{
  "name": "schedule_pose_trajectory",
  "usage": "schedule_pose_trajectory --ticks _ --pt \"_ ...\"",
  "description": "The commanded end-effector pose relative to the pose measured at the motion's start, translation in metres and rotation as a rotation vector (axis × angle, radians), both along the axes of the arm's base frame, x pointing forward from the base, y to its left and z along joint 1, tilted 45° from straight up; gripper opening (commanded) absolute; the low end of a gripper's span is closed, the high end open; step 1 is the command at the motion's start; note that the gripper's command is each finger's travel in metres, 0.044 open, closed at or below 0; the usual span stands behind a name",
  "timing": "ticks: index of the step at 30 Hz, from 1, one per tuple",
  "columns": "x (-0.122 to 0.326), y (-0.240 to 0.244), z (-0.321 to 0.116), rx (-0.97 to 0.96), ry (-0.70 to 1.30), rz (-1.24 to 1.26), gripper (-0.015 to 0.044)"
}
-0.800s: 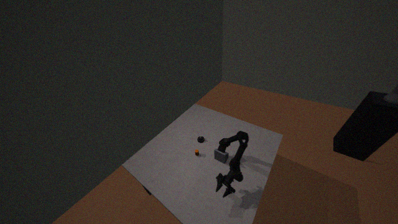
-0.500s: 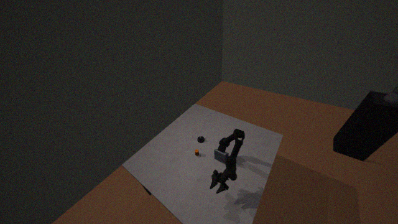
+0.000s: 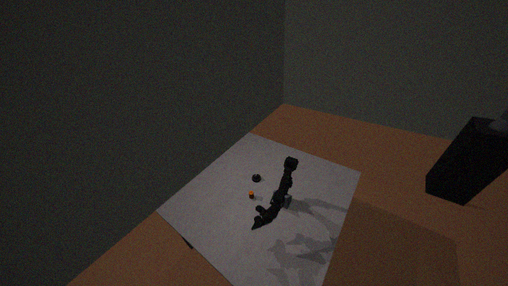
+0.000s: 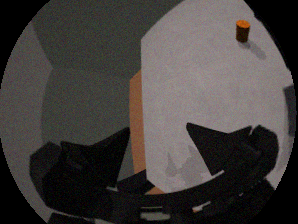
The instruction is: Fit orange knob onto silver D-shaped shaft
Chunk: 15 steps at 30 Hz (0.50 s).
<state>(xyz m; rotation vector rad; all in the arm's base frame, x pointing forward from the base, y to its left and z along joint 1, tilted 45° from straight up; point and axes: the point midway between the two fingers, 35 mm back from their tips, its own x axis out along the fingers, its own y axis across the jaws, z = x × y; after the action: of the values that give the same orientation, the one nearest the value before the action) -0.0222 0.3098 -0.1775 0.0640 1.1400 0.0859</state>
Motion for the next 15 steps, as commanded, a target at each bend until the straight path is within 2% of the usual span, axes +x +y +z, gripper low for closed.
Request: schedule_pose_trajectory --ticks 1,15 --pt "0.067 -0.007 0.024 -0.276 -0.044 0.193 0.044" --pt "0.171 -0.06 0.066 -0.773 0.118 0.57 0.044"
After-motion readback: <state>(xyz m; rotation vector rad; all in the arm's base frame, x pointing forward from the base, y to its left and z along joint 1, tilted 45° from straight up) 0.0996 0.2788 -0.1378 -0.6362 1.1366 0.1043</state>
